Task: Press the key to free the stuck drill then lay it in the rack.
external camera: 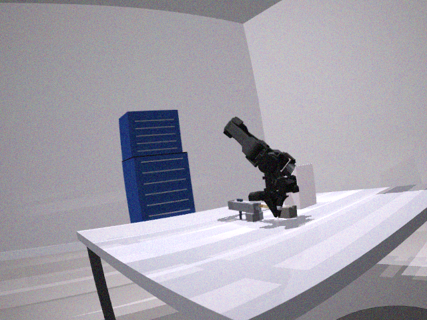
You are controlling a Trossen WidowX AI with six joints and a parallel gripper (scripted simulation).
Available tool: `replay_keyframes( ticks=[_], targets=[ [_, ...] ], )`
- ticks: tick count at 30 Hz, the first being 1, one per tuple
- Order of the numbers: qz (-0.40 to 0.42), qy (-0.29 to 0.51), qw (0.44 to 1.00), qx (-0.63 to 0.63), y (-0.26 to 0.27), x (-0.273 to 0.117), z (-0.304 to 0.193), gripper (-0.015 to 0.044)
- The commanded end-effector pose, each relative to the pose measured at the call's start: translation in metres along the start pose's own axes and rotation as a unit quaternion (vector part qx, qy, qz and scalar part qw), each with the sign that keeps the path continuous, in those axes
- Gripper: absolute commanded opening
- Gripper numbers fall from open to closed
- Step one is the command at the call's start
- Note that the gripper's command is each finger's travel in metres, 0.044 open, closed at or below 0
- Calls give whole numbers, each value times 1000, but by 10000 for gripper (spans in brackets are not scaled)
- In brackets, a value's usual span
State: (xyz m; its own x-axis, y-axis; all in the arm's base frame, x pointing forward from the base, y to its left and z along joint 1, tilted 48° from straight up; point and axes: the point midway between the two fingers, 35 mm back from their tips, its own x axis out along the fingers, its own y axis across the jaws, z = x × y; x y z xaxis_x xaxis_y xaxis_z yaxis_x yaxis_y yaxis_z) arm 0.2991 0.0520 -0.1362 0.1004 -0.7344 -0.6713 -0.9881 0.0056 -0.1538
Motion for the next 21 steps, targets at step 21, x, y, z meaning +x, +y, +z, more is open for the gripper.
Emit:
replay_keyframes(
  ticks=[21],
  targets=[
    [0, -3, 1000, 1, 0, -11, -2, 0]
  ],
)
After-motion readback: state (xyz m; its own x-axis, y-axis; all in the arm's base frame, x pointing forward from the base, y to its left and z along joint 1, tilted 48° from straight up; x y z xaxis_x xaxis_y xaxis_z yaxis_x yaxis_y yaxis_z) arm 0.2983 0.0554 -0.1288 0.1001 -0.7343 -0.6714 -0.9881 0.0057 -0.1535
